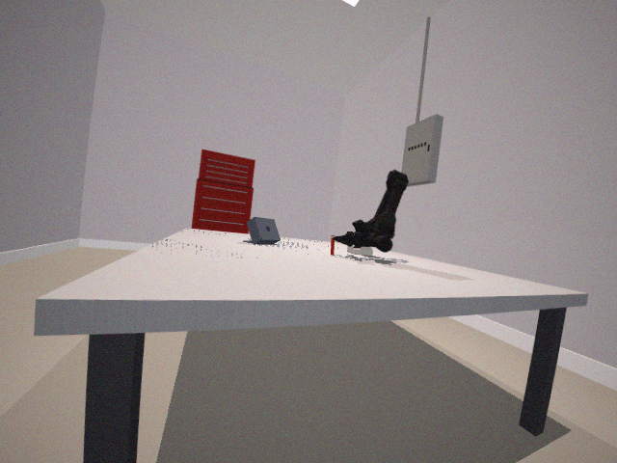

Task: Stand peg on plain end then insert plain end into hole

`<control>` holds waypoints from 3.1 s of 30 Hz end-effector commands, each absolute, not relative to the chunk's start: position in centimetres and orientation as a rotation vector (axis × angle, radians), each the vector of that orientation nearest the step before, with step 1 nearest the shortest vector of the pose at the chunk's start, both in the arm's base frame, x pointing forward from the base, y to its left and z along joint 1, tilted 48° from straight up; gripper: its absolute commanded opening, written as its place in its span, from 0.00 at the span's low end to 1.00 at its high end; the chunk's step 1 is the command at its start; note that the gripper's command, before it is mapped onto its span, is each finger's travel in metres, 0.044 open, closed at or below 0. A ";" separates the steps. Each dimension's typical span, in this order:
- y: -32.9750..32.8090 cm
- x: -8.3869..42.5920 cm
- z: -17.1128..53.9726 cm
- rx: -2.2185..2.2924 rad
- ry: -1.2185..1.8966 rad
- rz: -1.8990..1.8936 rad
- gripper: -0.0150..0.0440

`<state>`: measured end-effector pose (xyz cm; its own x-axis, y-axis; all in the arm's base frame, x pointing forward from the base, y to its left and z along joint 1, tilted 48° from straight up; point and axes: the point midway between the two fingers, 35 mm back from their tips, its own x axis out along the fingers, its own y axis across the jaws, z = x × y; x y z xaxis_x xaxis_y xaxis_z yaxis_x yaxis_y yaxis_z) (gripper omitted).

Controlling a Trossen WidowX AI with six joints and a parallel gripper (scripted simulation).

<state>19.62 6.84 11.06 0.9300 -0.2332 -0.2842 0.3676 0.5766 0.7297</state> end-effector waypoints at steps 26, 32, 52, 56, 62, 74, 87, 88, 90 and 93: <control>7.2 19.3 10.9 0.887 0.118 -0.380 0.34; 7.1 19.4 10.9 0.883 0.111 -0.383 0.47; 7.1 19.4 10.9 0.883 0.111 -0.383 0.47; 7.1 19.4 10.9 0.883 0.111 -0.383 0.52; 7.1 19.4 10.9 0.883 0.111 -0.383 0.79; 7.1 19.4 10.9 0.883 0.111 -0.383 1.00; 1.3 21.6 13.4 0.968 0.277 -0.526 1.00; 0.7 21.6 13.9 0.974 0.280 -0.523 1.00; -0.3 21.5 14.8 0.984 0.279 -0.512 1.00; -1.8 21.1 16.4 0.985 0.259 -0.484 1.00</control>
<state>21.51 -0.34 14.66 0.8460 -0.2874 -0.4490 0.5331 0.4483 0.7175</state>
